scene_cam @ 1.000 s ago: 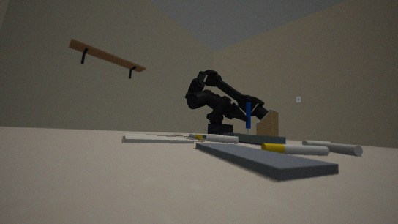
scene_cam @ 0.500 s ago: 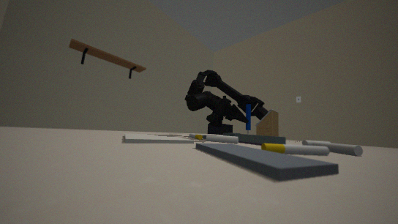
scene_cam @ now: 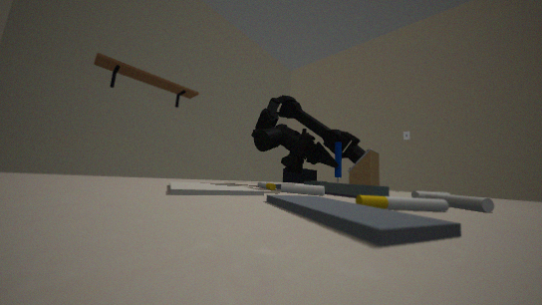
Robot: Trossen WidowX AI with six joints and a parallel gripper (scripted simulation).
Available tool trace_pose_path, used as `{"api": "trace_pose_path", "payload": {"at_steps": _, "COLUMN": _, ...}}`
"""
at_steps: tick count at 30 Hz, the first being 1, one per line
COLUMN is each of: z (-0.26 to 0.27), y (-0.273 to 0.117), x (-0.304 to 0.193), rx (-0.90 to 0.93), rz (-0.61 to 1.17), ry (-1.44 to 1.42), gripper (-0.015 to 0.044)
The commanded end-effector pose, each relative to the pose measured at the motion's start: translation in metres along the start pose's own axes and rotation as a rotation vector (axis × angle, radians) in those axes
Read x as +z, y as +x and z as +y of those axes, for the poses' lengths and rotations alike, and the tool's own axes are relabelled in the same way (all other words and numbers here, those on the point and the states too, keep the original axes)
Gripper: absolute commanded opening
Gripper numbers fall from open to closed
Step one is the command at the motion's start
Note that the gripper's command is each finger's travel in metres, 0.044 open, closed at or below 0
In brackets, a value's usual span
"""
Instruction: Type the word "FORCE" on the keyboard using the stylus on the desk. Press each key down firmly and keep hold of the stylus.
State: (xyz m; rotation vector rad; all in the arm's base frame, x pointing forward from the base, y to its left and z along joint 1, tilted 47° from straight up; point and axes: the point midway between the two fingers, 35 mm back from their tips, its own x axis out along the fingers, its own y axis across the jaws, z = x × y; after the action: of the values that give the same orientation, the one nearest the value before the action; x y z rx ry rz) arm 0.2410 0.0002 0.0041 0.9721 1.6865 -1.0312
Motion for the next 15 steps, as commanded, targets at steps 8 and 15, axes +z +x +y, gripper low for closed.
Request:
{"api": "trace_pose_path", "payload": {"at_steps": 8, "z": 0.000, "y": -0.018, "x": -0.031, "rx": -0.002, "rz": -0.002, "ry": -0.002, "gripper": 0.0081}}
{"api": "trace_pose_path", "payload": {"at_steps": 15, "z": 0.000, "y": -0.018, "x": -0.031, "rx": -0.002, "rz": -0.002, "ry": -0.002, "gripper": 0.0081}}
